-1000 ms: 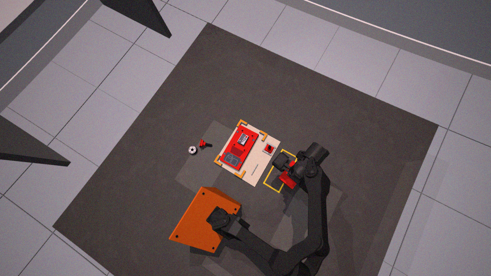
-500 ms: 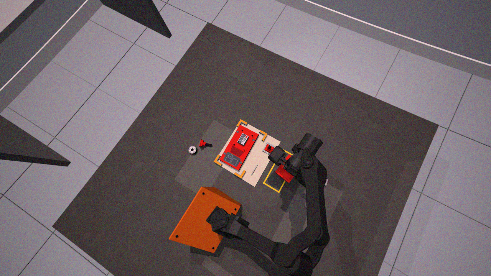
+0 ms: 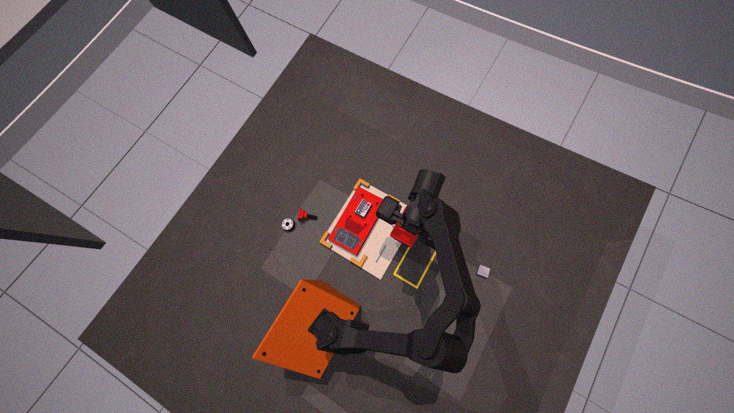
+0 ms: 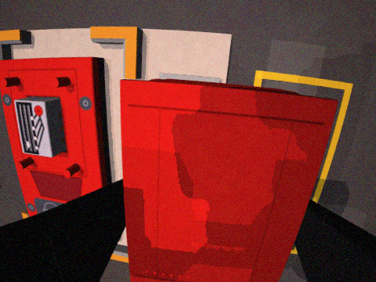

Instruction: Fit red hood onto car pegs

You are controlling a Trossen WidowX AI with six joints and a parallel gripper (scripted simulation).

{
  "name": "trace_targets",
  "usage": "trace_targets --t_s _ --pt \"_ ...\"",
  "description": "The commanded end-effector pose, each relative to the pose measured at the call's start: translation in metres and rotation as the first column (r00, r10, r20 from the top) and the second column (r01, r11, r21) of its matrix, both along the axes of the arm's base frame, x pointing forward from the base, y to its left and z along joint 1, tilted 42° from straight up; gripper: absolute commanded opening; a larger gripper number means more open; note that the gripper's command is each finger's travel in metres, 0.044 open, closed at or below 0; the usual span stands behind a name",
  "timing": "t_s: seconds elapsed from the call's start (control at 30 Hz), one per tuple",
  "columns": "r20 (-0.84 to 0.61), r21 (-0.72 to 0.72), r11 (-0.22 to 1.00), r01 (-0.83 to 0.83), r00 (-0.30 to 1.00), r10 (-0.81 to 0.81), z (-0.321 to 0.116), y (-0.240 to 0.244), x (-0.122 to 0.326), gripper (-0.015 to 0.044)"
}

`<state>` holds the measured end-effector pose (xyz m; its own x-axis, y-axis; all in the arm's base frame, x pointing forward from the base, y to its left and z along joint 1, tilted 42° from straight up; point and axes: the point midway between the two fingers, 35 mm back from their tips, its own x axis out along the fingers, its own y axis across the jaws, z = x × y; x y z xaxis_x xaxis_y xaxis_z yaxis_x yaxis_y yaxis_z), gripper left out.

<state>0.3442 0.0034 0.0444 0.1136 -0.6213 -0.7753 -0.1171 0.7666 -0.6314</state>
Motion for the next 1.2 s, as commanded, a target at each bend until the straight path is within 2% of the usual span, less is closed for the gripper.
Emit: trace_targets --t_s 0.0,0.77,1.03,1.17 --pt "-0.017 0.003 1.0 -0.025 1.0 0.025 -0.016 0.025 0.001 0.0" --pt "-0.007 -0.039 0.999 -0.014 1.0 0.014 -0.102 0.119 -0.018 0.0" --pt "-0.005 -0.041 0.999 -0.013 1.0 0.013 -0.107 0.117 -0.019 0.0" --pt "-0.005 -0.042 0.999 -0.013 1.0 0.013 -0.122 0.104 -0.016 0.0"
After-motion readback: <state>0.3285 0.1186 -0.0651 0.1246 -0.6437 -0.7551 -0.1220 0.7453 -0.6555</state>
